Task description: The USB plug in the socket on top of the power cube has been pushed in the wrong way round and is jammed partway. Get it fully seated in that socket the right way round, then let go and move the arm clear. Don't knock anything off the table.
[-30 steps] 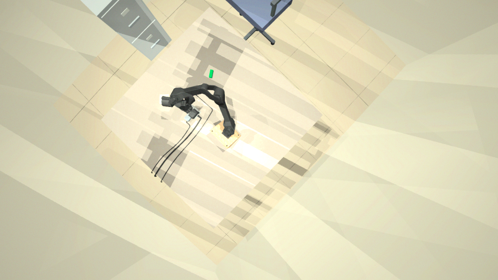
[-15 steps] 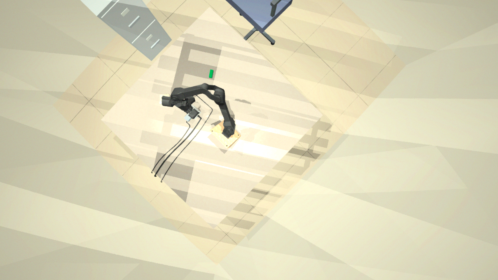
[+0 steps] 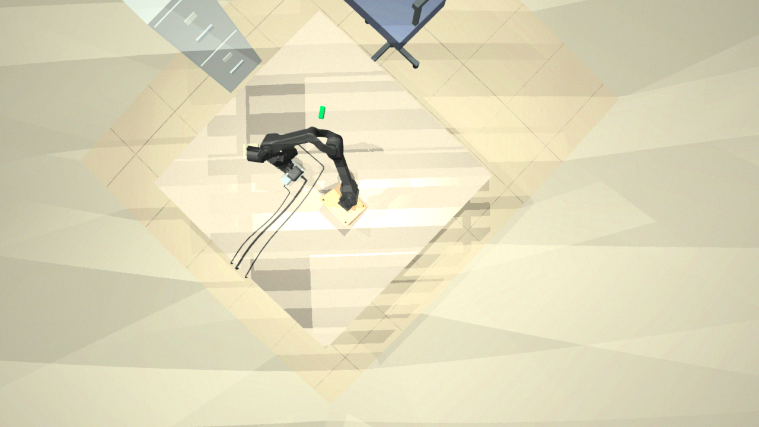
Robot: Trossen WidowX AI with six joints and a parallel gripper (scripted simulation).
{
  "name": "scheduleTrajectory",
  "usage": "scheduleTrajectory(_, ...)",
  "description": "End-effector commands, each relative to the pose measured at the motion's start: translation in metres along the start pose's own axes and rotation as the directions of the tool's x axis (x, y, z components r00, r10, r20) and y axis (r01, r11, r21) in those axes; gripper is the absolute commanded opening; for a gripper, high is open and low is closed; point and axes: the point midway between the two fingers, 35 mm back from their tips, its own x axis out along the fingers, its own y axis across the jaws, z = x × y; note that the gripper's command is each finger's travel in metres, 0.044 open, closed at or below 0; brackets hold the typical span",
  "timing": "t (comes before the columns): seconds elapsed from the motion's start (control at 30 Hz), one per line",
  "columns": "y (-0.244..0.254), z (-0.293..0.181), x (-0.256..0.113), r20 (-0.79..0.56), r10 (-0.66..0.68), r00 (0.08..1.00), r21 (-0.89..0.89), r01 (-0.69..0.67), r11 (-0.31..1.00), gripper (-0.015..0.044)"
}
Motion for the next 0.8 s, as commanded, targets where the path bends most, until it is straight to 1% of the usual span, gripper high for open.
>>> scheduleTrajectory(0.0, -0.0002, -0.0011, 0.0004, -0.008, -0.001, 1.0, -0.006, 0.001, 1.0, 0.0)
scheduleTrajectory(0.77, 0.0002, -0.0025, 0.0032, -0.028, 0.0, 1.0, -0.002, 0.0, 1.0, 0.0)
